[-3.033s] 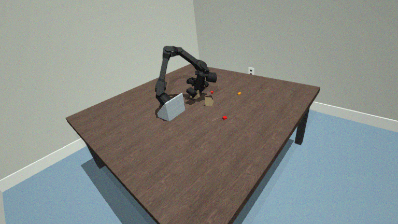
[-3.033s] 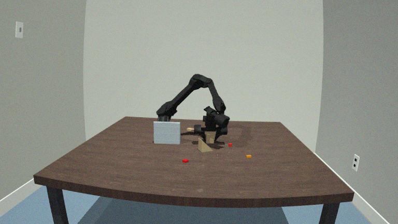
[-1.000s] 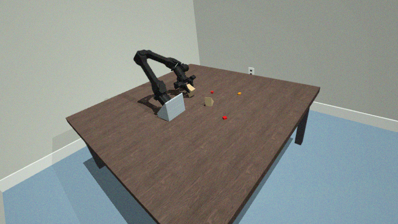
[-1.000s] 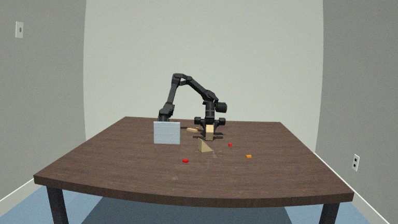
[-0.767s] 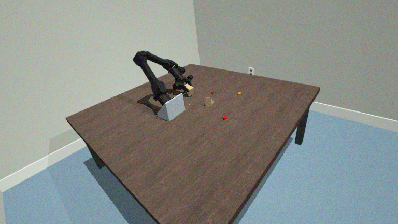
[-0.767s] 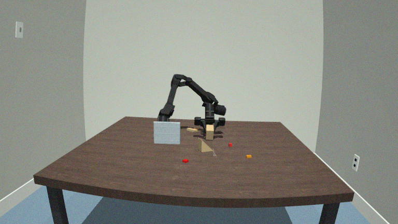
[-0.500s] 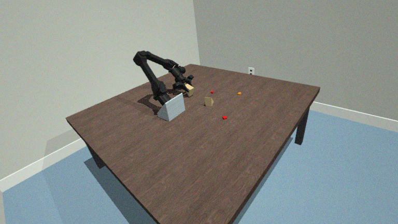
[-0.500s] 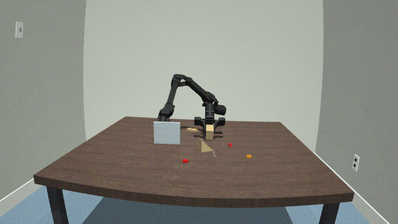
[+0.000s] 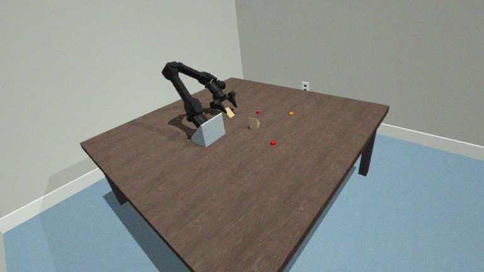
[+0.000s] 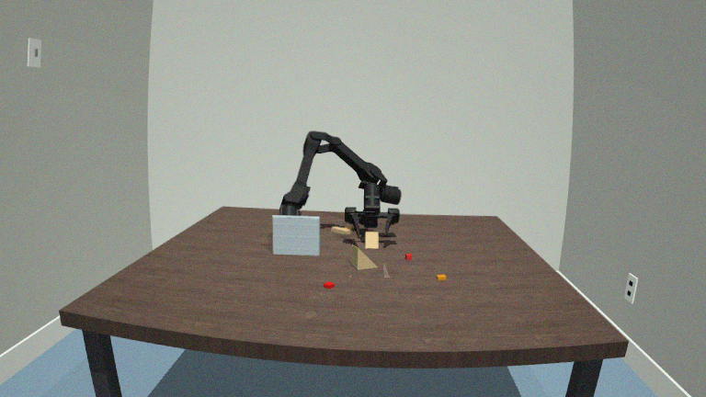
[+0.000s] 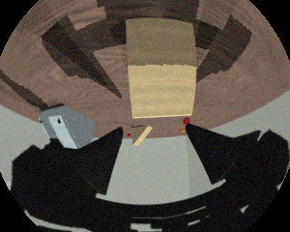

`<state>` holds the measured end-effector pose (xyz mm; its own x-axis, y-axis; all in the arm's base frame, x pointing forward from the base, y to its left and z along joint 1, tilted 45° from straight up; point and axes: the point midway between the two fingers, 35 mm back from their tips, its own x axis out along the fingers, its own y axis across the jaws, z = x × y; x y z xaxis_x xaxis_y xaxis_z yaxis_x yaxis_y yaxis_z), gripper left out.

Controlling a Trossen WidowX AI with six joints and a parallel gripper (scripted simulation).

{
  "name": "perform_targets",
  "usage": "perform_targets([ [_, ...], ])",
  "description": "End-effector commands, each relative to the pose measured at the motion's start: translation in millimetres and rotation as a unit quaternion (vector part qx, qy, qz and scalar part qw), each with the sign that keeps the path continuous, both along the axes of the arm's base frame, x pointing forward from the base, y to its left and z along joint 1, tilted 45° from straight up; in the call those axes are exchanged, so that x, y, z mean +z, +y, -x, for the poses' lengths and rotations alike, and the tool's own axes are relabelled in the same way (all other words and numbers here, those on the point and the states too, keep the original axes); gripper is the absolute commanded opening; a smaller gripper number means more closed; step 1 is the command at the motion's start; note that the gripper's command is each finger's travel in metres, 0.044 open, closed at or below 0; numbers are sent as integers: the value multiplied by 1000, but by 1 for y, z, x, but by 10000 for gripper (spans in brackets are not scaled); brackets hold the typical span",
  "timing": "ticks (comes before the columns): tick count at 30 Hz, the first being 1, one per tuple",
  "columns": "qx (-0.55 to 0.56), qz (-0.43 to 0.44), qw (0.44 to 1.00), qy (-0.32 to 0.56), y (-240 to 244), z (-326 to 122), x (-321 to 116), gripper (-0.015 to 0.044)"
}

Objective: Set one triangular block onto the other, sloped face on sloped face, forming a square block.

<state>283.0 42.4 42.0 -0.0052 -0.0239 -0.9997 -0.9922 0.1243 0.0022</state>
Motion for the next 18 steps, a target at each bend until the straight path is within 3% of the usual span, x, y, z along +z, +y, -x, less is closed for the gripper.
perform_targets([
  [1, 2, -1, 1000, -1, 0, 0, 0, 440],
  [10, 0, 3, 1000, 0, -71, 8, 71, 440],
  [15, -7, 2, 1000, -6, -66, 3, 67, 440],
  [18, -5, -3, 1000, -7, -32, -6, 80, 440],
])
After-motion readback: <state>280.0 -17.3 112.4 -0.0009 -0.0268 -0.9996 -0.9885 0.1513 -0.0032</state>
